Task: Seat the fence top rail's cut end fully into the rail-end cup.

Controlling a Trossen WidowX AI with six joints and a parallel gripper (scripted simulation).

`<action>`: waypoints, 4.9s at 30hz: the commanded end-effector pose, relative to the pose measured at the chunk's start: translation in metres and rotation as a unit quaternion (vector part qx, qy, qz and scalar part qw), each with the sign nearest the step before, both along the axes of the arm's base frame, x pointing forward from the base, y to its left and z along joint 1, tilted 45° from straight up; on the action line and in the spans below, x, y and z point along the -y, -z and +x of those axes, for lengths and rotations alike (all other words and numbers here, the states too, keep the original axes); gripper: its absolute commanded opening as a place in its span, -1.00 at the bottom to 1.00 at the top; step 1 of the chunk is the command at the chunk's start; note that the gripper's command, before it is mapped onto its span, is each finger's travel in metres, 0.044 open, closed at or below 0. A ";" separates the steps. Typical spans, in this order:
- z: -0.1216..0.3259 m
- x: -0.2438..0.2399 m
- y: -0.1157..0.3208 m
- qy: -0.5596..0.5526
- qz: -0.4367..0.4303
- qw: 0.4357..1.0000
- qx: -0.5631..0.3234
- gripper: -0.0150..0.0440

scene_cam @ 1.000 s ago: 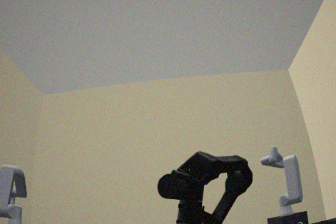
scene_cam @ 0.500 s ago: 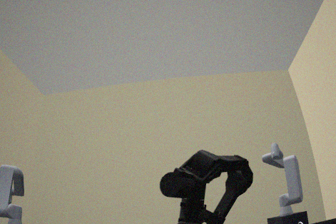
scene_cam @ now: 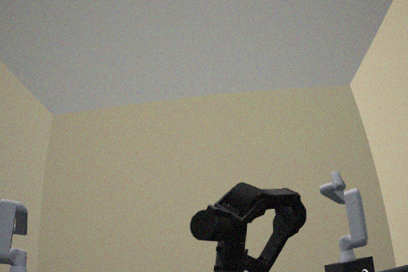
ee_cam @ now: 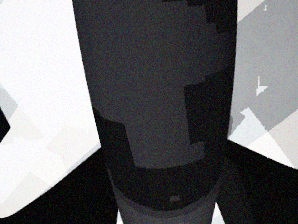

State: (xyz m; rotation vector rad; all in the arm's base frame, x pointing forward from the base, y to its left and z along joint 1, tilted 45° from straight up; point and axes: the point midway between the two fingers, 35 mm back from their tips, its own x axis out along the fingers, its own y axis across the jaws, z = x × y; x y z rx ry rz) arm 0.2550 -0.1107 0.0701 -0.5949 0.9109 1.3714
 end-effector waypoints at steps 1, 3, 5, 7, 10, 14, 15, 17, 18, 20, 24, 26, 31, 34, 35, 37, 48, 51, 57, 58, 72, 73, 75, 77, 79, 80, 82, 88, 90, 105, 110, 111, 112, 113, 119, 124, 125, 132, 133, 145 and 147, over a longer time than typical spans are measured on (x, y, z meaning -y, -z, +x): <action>-0.003 0.010 0.006 0.002 -0.007 1.000 0.000 -0.49; -0.004 0.010 0.007 0.001 -0.007 1.000 0.000 -0.49; -0.004 0.010 0.007 0.001 -0.007 1.000 0.000 -0.49; -0.004 0.010 0.007 0.001 -0.007 1.000 0.000 -0.49; -0.004 0.010 0.007 0.001 -0.007 1.000 0.000 -0.49; -0.004 0.010 0.007 0.001 -0.007 1.000 0.000 -0.49; -0.004 0.010 0.007 0.001 -0.007 1.000 0.000 -0.49; -0.004 0.010 0.007 0.001 -0.007 1.000 0.000 -0.49; -0.004 0.010 0.007 0.001 -0.007 1.000 0.000 -0.49; -0.004 0.010 0.007 0.001 -0.007 1.000 0.000 -0.49; -0.004 0.010 0.007 0.001 -0.007 1.000 0.000 -0.49; -0.004 0.010 0.007 0.001 -0.007 1.000 0.000 -0.49; -0.004 0.010 0.007 0.001 -0.007 1.000 0.000 -0.49; -0.004 0.010 0.007 0.001 -0.007 1.000 0.000 -0.49; -0.004 0.010 0.007 0.001 -0.007 1.000 0.000 -0.49; -0.004 0.010 0.007 0.001 -0.007 1.000 0.000 -0.49; -0.002 0.007 0.006 0.000 -0.002 1.000 0.000 -0.49; -0.002 0.007 0.006 0.000 -0.002 1.000 0.000 -0.49; -0.002 0.007 0.006 0.000 -0.002 1.000 0.000 -0.49; -0.002 0.008 0.006 0.000 -0.002 1.000 0.000 -0.49; -0.002 0.010 0.007 -0.001 -0.004 1.000 0.000 -0.49; -0.002 0.011 0.007 -0.001 -0.005 1.000 0.000 -0.49; -0.002 0.011 0.007 -0.001 -0.005 1.000 0.000 -0.49; -0.002 0.011 0.007 -0.001 -0.005 1.000 0.000 -0.49; -0.002 0.012 0.007 -0.001 -0.005 1.000 0.000 -0.49; -0.002 0.012 0.007 -0.001 -0.005 1.000 0.000 -0.49; -0.002 0.012 0.007 -0.001 -0.005 1.000 0.000 -0.49; -0.002 0.013 0.007 -0.001 -0.005 1.000 0.000 -0.49; -0.002 0.014 0.007 -0.001 -0.005 1.000 0.000 -0.49; -0.002 0.015 0.006 -0.001 -0.005 1.000 0.000 -0.49; -0.002 0.009 0.008 -0.004 0.002 1.000 -0.003 -0.49; -0.002 0.009 0.008 -0.004 0.002 1.000 -0.003 -0.49; -0.002 0.009 0.008 -0.004 0.002 1.000 -0.003 -0.49; -0.002 0.009 0.008 -0.004 0.002 1.000 -0.003 -0.49; -0.002 0.010 0.009 -0.004 0.002 1.000 -0.003 -0.49; -0.003 0.011 0.010 -0.004 0.002 1.000 -0.003 -0.49; -0.003 0.012 0.010 -0.004 0.002 1.000 -0.003 -0.49; -0.003 0.014 0.011 -0.004 0.002 1.000 -0.003 -0.49; -0.004 0.014 0.012 -0.004 0.002 1.000 -0.003 -0.49; -0.005 0.019 0.014 -0.004 0.002 1.000 -0.003 -0.49; -0.005 0.019 0.014 -0.004 0.002 1.000 -0.003 -0.49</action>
